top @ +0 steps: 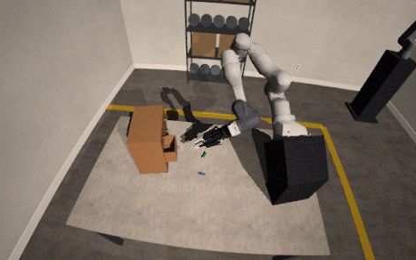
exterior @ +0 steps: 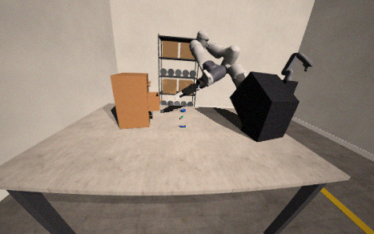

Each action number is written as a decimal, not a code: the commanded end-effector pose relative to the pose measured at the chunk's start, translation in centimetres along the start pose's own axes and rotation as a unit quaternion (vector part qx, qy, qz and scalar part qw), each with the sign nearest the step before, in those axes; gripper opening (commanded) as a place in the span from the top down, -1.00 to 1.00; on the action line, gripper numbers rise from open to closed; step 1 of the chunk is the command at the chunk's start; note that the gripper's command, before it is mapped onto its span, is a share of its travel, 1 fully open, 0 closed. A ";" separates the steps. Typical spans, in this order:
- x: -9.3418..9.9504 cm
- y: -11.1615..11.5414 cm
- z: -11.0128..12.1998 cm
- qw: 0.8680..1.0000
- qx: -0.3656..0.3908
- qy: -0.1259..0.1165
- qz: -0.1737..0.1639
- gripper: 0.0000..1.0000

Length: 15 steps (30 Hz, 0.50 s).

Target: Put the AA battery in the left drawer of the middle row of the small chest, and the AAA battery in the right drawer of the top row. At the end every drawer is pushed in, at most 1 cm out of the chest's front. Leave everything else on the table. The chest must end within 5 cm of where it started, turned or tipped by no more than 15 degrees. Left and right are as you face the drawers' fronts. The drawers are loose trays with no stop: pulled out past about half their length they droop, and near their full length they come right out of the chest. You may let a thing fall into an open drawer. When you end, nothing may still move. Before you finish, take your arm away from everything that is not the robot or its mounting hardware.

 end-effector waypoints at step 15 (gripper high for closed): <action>2.1 -1.0 0.3 0.997 -0.004 -0.001 -0.078 0.60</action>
Point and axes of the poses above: the point where the finger pads meet when closed, its own x axis back along the fingers, its own z axis across the jaws, y = z × x, the point moved 2 cm from there along x, back along the fingers, and after that the axes turned 3 degrees about x, right-handed, at the moved point
